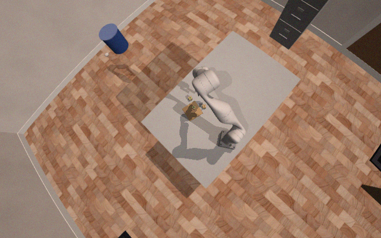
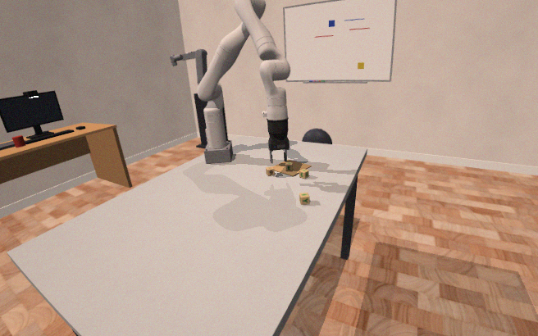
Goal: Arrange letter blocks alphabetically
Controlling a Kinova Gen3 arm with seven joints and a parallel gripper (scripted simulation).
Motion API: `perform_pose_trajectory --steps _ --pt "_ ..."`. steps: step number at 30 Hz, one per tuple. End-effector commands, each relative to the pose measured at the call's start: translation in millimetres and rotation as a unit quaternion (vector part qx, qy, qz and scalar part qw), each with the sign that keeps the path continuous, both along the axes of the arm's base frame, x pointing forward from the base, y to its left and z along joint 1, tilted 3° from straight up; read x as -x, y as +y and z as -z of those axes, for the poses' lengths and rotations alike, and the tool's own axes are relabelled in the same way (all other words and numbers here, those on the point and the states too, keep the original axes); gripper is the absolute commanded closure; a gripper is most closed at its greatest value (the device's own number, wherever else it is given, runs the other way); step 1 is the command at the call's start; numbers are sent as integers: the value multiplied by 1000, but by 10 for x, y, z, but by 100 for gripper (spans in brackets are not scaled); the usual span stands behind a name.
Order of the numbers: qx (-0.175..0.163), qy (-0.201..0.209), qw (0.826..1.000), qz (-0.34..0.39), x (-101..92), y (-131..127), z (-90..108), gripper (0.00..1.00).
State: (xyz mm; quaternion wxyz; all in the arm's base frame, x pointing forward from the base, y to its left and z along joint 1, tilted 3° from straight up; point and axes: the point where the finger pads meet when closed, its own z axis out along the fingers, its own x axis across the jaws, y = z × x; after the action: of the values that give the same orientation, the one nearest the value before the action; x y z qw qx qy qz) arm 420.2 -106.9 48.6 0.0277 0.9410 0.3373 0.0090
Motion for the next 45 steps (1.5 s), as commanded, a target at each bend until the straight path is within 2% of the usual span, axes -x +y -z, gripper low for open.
perform_pose_trajectory --steps 1,2,3,12,13,19,20,29,30,36,37,45 --pt "0 0 1000 1 -7 -12 4 0" --pt "0 0 1000 1 -7 -12 4 0" --pt "0 0 1000 1 -85 -52 1 0" --pt "0 0 1000 1 -85 -52 1 0" --pt "0 0 1000 2 -168 -94 -3 0" --pt "0 0 1000 2 -168 -94 -3 0" --pt "0 -1 1000 2 -254 -140 -7 0" --pt "0 -1 1000 2 -254 -140 -7 0" --pt "0 -1 1000 3 -343 -188 -11 0" --pt "0 -1 1000 3 -343 -188 -11 0" --pt "0 -1 1000 3 -433 -240 -16 0" --pt "0 -1 1000 3 -433 -240 -16 0"
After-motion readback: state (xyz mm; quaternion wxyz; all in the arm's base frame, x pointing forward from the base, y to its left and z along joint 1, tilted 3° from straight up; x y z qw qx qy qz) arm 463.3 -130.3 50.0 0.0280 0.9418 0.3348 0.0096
